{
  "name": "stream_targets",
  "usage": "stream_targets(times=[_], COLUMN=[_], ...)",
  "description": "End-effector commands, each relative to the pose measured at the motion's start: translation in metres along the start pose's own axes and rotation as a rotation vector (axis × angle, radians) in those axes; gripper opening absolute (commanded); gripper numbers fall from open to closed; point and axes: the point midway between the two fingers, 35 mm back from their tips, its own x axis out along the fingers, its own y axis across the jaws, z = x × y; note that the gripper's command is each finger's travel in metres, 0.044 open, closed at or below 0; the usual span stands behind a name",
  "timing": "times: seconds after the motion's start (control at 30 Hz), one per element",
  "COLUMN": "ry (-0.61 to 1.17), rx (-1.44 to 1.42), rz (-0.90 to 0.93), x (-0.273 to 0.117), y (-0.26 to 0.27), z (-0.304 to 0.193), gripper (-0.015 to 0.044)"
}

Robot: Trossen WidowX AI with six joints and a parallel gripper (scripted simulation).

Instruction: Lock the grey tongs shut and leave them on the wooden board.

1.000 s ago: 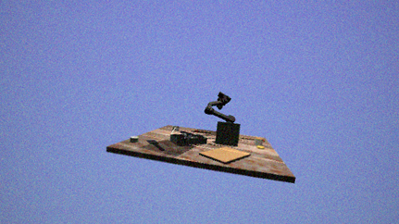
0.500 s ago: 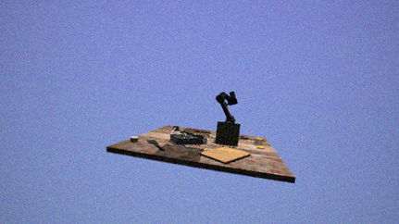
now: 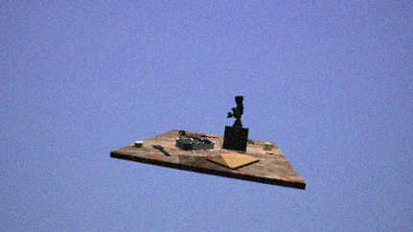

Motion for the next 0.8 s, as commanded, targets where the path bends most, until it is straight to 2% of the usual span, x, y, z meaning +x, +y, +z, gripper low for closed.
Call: stream_targets(times=[0.0, 0.2, 0.37, 0.6, 0.77], ry=[0.017, 0.097, 0.184, 0.288, 0.379], rx=[-0.01, -0.029, -0.048, -0.174, -0.371], rz=[0.084, 0.246, 0.433, 0.666, 0.872], x=[0.028, 0.078, 0.116, 0.137, 0.134], y=[0.019, 0.068, 0.134, 0.238, 0.328], z=[-0.012, -0.033, -0.054, -0.072, -0.092], gripper=[0.044, 0.044, 0.044, 0.044, 0.044])
